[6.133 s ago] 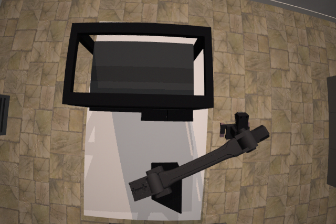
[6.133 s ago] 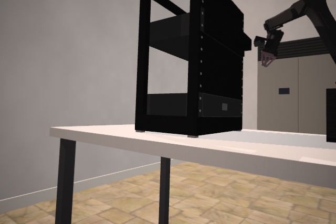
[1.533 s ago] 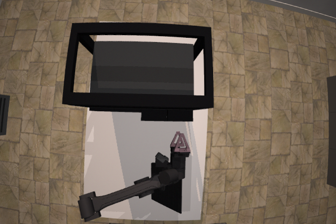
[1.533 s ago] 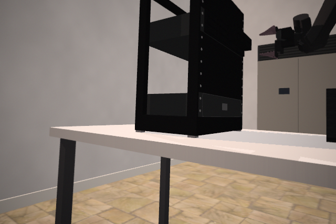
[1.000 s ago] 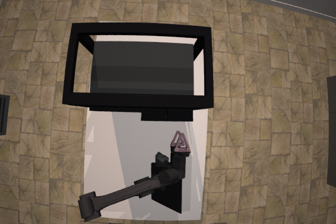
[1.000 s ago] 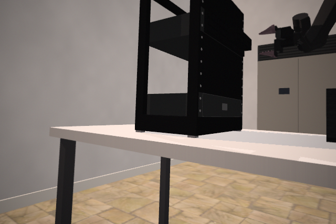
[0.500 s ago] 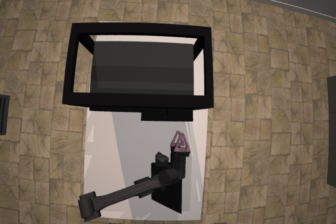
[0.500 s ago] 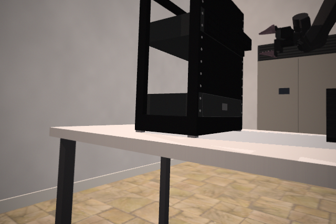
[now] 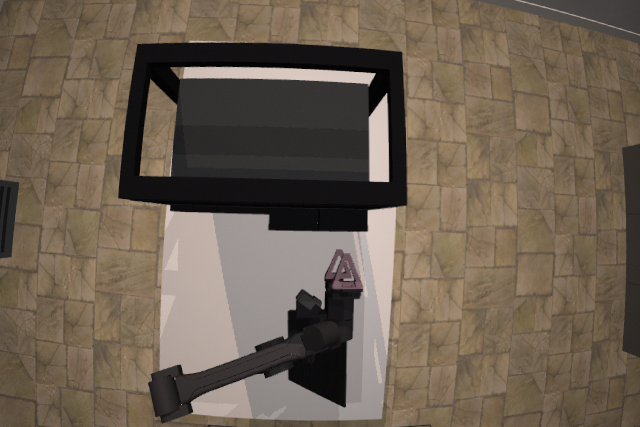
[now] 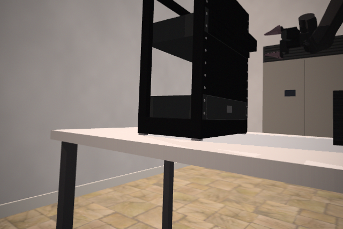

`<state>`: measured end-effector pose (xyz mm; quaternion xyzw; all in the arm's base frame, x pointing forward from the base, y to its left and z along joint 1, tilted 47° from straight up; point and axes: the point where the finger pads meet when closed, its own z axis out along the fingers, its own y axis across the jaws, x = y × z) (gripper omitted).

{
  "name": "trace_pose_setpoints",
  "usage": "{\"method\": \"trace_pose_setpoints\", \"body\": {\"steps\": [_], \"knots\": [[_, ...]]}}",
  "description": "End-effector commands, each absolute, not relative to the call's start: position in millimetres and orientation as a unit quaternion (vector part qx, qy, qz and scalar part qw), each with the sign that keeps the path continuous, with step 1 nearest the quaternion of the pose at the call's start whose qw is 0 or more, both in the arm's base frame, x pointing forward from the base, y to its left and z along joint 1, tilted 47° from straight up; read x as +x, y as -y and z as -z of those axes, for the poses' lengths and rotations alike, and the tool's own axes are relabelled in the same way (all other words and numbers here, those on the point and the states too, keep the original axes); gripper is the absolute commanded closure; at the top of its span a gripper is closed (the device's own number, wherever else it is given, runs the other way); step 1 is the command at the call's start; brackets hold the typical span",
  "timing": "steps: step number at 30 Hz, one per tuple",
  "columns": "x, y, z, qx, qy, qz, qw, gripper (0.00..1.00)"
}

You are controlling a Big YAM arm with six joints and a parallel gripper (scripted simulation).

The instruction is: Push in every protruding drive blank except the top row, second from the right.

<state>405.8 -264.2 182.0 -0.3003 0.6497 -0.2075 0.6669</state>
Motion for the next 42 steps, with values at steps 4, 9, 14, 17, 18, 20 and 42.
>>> {"method": "trace_pose_setpoints", "body": {"steps": [4,9,14,17,18,20,42], "knots": [[427.6,278.7,-208.4,-0.313,-0.628,0.225,0.676,0.00],[427.6,278.7,-208.4,-0.313,-0.628,0.225,0.676,0.00],[427.6,278.7,-208.4,-0.313,-0.628,0.225,0.676,0.00],[427.6,278.7,-208.4,-0.313,-0.628,0.225,0.676,0.00],[427.6,278.7,-208.4,-0.313,-0.628,0.225,0.676,0.00],[427.6,278.7,-208.4,-0.313,-0.628,0.225,0.676,0.00],[427.6,278.7,-208.4,-0.313,-0.628,0.225,0.676,1.00]]}}
